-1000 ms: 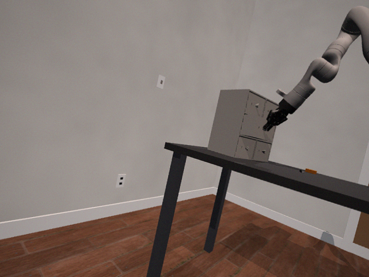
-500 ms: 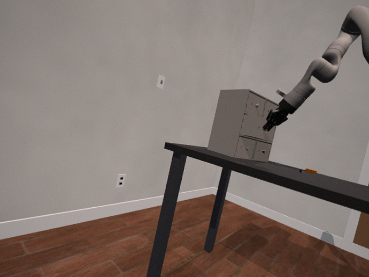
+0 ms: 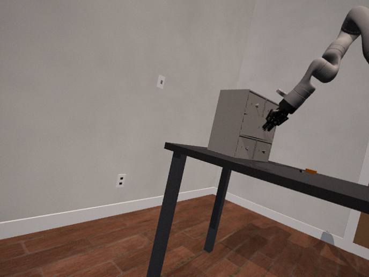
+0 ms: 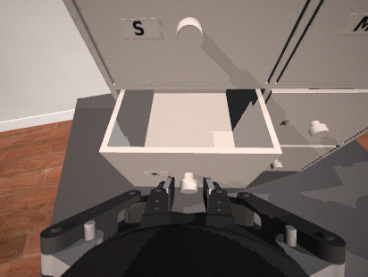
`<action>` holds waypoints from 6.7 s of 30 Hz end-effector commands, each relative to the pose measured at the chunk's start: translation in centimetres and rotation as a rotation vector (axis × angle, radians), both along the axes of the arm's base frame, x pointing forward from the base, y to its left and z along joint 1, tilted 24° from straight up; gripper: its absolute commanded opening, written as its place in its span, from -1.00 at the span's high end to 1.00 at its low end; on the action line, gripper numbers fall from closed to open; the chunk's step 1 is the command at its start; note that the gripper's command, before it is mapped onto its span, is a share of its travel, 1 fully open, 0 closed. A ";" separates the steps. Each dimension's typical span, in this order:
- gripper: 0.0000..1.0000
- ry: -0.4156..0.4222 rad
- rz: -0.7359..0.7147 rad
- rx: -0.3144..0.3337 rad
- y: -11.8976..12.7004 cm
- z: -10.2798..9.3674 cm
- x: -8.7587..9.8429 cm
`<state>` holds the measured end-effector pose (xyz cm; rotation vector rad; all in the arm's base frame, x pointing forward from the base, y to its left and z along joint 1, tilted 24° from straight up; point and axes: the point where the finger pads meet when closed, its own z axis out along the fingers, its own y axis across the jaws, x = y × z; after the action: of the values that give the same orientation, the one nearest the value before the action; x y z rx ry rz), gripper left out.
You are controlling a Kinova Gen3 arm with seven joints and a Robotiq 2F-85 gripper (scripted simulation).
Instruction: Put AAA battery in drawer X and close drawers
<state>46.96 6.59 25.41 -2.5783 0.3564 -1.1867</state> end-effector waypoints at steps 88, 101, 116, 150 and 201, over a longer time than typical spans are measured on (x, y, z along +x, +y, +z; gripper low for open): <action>0.34 0.006 0.000 0.000 1.2 -0.7 -8.1; 0.34 0.014 -0.001 -0.003 1.3 -0.3 -8.9; 0.34 0.016 0.003 -0.007 1.3 -0.1 -9.3; 0.34 0.026 0.005 -0.013 1.3 0.0 -9.8; 0.34 0.089 0.035 0.000 1.4 0.7 -11.1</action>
<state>35.80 8.09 25.99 -2.6375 0.3192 -1.0659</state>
